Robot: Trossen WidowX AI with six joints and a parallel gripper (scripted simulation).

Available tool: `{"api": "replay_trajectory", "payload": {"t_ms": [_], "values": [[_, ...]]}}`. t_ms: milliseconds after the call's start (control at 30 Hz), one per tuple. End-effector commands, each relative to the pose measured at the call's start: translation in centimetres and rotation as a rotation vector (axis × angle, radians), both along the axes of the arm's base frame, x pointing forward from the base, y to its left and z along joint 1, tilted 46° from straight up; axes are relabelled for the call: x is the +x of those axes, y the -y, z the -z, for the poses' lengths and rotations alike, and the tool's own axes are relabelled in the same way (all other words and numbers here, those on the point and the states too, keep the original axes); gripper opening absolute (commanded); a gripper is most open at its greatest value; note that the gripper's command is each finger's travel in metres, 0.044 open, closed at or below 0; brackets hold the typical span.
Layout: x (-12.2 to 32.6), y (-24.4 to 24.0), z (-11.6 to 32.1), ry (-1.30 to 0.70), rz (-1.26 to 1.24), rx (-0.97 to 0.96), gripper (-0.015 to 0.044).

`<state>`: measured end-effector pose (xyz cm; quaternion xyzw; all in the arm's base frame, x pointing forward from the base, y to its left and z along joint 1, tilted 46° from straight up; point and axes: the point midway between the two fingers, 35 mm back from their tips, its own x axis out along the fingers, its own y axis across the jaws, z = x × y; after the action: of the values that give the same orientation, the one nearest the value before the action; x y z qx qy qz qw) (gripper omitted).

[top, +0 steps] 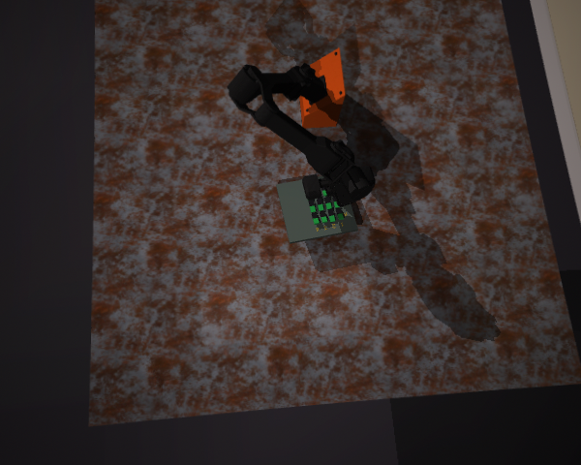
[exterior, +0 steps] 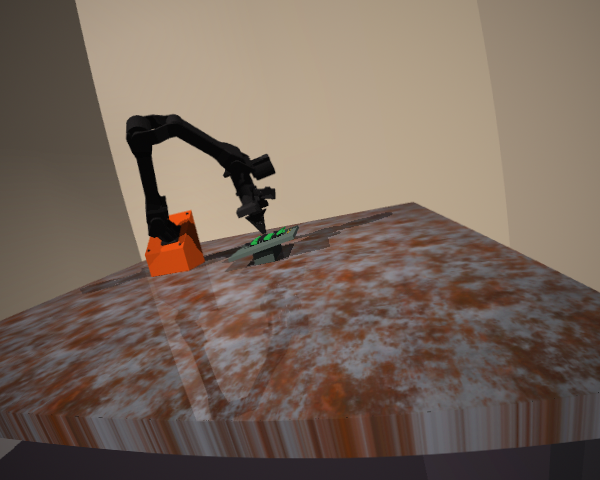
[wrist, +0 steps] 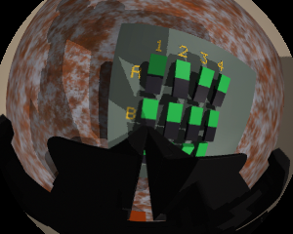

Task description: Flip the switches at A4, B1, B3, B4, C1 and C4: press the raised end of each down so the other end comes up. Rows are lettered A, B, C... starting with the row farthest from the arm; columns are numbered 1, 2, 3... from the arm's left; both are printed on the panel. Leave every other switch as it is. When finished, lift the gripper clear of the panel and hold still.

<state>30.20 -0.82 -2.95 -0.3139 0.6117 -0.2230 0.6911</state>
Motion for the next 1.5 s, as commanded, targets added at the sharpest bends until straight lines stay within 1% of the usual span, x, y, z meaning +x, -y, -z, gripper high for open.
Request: {"api": "replay_trajectory", "payload": {"t_ms": [0,1467], "values": [[0.02,0.08,-0.01,-0.001,-0.004,-0.005,0.0],[0.09,0.5,0.4,-0.001,-0.004,-0.006,0.0]]}}
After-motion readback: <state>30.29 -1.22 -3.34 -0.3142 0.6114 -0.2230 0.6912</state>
